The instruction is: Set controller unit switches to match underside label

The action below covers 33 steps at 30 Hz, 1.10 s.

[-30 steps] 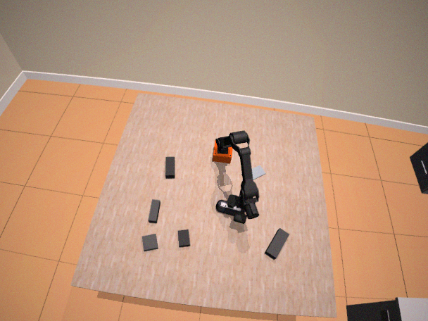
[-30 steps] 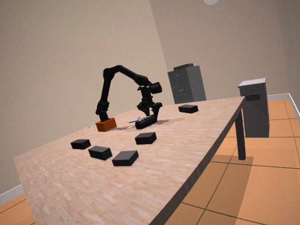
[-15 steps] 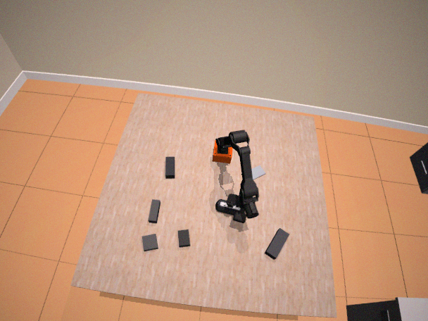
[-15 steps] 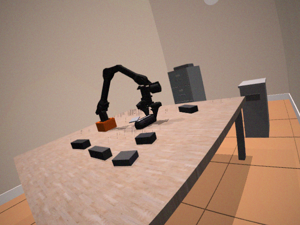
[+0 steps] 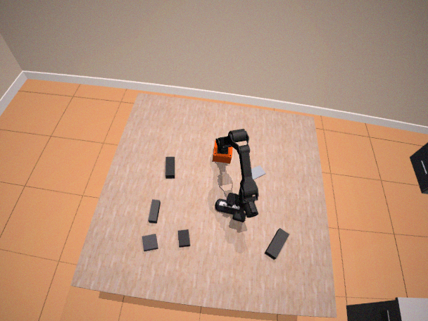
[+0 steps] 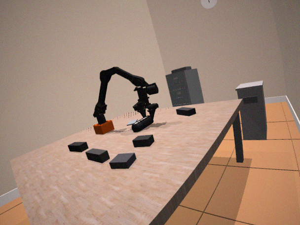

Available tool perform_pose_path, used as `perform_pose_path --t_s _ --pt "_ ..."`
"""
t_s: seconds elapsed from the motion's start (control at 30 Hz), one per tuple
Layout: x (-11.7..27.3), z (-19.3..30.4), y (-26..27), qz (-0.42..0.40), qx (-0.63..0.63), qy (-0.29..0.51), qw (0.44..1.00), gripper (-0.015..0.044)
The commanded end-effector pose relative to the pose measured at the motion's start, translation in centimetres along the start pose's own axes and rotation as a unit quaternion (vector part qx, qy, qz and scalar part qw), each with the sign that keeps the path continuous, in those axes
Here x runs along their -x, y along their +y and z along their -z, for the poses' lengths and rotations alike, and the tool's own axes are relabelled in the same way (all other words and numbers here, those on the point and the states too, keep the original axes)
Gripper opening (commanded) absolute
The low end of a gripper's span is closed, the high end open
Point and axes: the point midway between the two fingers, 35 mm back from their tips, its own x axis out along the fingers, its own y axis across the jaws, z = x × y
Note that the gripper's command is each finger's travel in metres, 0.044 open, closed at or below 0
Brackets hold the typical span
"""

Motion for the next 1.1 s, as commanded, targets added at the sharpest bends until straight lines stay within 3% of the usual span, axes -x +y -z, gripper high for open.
perform_pose_path --t_s 0.0,1.07 --pt "0.8 -0.2 0.3 -0.006 0.001 0.001 1.0 0.0335" --pt "3.1 -1.4 0.2 -0.006 0.001 0.0 1.0 0.0335"
